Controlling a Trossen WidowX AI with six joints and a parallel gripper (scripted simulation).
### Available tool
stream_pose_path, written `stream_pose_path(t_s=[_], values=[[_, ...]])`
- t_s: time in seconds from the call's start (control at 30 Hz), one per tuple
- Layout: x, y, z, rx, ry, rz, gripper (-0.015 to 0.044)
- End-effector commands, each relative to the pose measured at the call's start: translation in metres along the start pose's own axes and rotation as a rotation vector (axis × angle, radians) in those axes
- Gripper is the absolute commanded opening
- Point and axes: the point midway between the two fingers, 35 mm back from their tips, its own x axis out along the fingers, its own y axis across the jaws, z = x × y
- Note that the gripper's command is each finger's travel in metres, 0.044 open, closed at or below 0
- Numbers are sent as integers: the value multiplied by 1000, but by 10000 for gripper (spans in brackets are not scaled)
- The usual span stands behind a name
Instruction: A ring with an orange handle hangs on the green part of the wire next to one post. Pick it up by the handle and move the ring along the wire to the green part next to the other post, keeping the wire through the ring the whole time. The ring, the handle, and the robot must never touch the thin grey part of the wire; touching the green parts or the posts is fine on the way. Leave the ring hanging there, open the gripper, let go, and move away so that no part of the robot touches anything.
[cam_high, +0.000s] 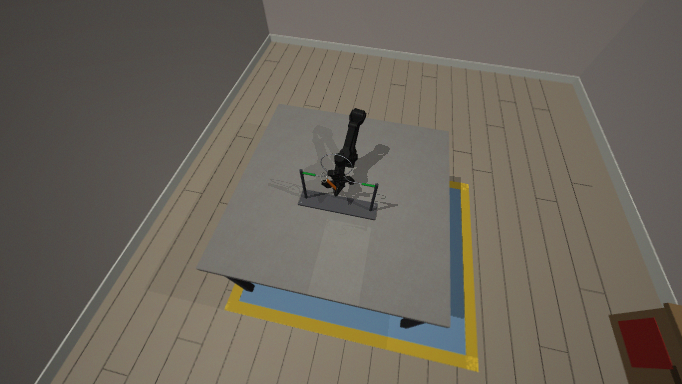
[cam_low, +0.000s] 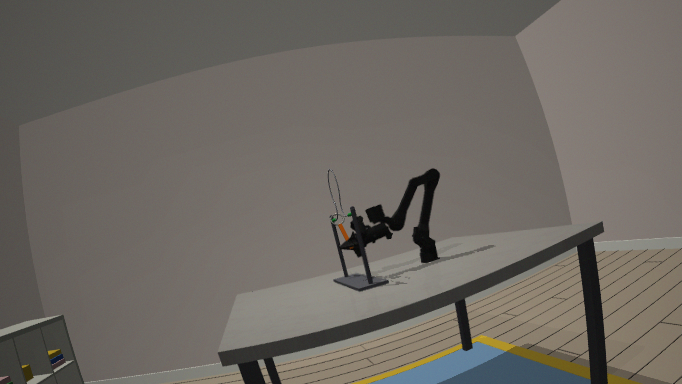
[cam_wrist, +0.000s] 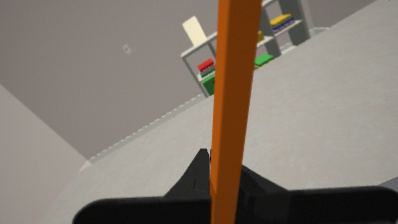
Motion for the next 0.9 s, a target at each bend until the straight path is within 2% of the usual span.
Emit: stream_pose_path(t_s=[0.0,0.87], values=[[-6,16,6,68,26,20,-150],[-43,74,22,429,287,131,-150]])
